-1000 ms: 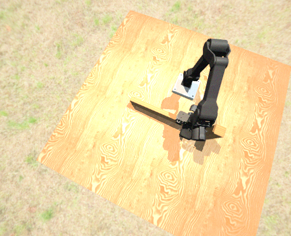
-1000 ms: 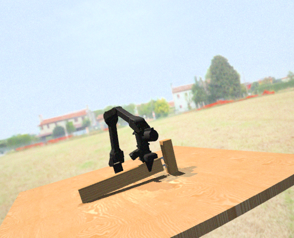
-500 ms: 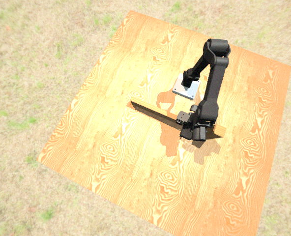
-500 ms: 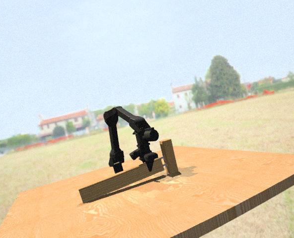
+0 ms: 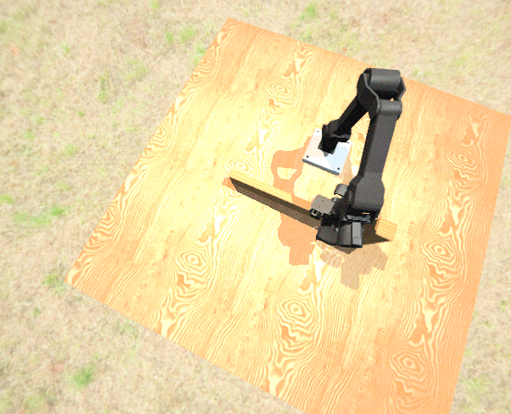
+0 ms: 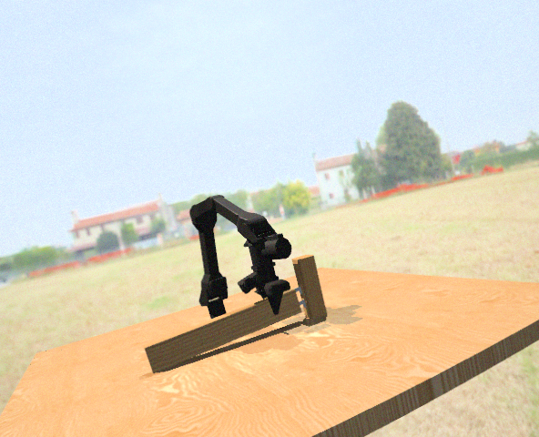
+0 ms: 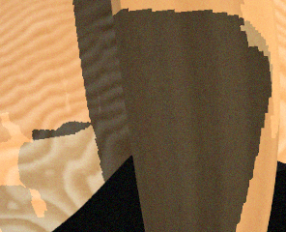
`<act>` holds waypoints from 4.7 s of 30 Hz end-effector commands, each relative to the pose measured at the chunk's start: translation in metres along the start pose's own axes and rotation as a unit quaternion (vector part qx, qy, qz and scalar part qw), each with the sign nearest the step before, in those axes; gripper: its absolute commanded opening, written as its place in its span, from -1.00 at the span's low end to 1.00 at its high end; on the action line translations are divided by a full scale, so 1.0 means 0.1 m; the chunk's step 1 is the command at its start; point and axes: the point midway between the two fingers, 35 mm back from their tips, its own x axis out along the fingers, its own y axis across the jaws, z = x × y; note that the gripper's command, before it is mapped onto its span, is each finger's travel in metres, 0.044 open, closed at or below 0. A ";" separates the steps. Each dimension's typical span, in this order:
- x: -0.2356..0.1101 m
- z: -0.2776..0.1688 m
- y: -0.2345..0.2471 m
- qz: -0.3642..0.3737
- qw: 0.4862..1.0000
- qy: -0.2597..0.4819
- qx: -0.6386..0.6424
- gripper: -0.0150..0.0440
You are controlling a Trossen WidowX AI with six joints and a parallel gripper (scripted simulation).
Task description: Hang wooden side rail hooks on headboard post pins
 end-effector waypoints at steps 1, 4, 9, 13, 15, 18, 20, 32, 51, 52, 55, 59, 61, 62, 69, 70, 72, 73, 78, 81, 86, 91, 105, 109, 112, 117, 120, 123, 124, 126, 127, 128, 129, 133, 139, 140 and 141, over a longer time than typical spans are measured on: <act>-0.01 -0.02 0.02 0.003 1.000 0.002 0.003 -0.49; -0.01 -0.02 0.02 0.003 1.000 0.002 0.003 -0.49; -0.01 -0.03 0.03 0.003 1.000 0.002 0.003 -0.49; -0.02 -0.03 0.03 0.003 1.000 0.002 0.003 -0.49; -0.02 -0.03 0.03 0.003 1.000 0.002 0.003 -0.49; -0.02 -0.04 0.02 0.003 1.000 0.002 0.003 -0.49; -0.02 -0.04 0.02 0.003 1.000 0.002 0.003 -0.49; -0.03 -0.05 0.02 0.003 1.000 0.002 0.003 -0.49; -0.01 -0.07 0.03 0.003 1.000 0.002 0.003 -0.49; -0.01 -0.07 0.03 0.003 1.000 0.002 0.003 -0.49; -0.01 -0.08 0.03 0.003 1.000 0.002 0.003 -0.49; -0.02 -0.08 0.03 0.003 1.000 0.002 0.003 -0.49; -0.02 -0.08 0.02 0.003 1.000 0.002 0.003 -0.49; -0.02 -0.08 0.02 0.003 1.000 0.002 0.003 -0.49; -0.03 -0.09 0.01 0.003 1.000 0.002 0.003 -0.49; -0.03 -0.09 0.01 0.003 1.000 0.002 0.003 -0.49; -0.03 -0.10 0.01 0.003 1.000 0.002 0.003 -0.49; -0.03 -0.10 0.01 0.003 1.000 0.002 0.003 -0.49; -0.03 -0.10 0.02 0.003 1.000 0.002 0.003 -0.49; -0.02 -0.11 0.02 0.003 1.000 0.002 0.003 -0.49; -0.02 -0.11 0.02 0.003 1.000 0.002 0.003 -0.49; -0.01 -0.12 0.02 0.003 1.000 0.002 0.003 -0.49; -0.02 -0.13 0.02 0.003 1.000 0.003 0.003 -0.49; -0.03 -0.13 0.02 0.003 1.000 0.003 0.003 -0.49; -0.03 -0.14 0.02 0.003 1.000 0.003 0.003 -0.49; -0.03 -0.14 0.01 0.003 1.000 0.003 0.003 -0.49; -0.03 -0.15 0.01 0.003 1.000 0.003 0.003 -0.49; -0.03 -0.15 0.01 0.003 1.000 0.003 0.003 -0.49; -0.03 -0.15 0.01 0.003 1.000 0.003 0.003 -0.49; -0.02 -0.15 0.02 0.003 1.000 0.003 0.003 -0.49; -0.02 -0.15 0.02 0.003 1.000 0.003 0.003 -0.49; -0.02 -0.16 0.02 0.003 1.000 0.003 0.003 -0.49; -0.02 -0.16 0.02 0.003 1.000 0.003 0.003 -0.49; -0.02 -0.16 0.02 0.003 1.000 0.003 0.003 -0.49; -0.01 -0.17 0.02 0.003 1.000 0.003 0.003 -0.49; -0.01 -0.17 0.02 0.003 1.000 0.003 0.003 -0.49; -0.01 -0.17 0.02 0.003 1.000 0.003 0.003 -0.49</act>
